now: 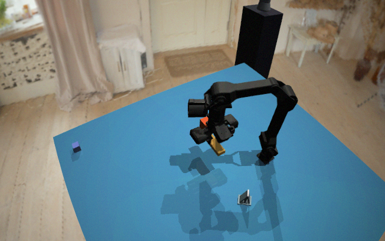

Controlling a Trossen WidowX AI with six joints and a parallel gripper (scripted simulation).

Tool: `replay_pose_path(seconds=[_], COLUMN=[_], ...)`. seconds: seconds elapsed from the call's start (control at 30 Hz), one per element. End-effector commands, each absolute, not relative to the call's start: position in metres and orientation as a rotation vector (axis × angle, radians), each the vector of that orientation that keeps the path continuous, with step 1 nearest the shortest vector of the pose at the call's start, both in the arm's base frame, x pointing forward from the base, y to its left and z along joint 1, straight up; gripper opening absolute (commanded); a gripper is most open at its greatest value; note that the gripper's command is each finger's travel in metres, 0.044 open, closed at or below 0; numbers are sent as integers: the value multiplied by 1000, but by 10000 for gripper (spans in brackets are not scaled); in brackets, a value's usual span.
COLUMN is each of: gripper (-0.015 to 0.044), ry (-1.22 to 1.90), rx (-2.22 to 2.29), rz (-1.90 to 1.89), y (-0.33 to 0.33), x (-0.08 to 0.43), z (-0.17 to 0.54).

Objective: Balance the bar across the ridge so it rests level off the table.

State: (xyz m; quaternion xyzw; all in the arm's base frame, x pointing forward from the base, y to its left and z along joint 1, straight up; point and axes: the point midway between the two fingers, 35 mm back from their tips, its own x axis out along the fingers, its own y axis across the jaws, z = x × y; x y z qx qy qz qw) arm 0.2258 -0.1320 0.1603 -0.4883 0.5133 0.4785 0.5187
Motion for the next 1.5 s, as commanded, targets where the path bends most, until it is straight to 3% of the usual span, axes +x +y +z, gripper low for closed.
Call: replay_pose_path(seconds=[0.0,0.77,1.47], gripper=[0,0,0], ry=[1211,1068,915], rx=[-1212,-1406,-1577], rz=[1178,1375,1549], y=[-118,-33,50], x=[234,262,258], z=[163,163,164])
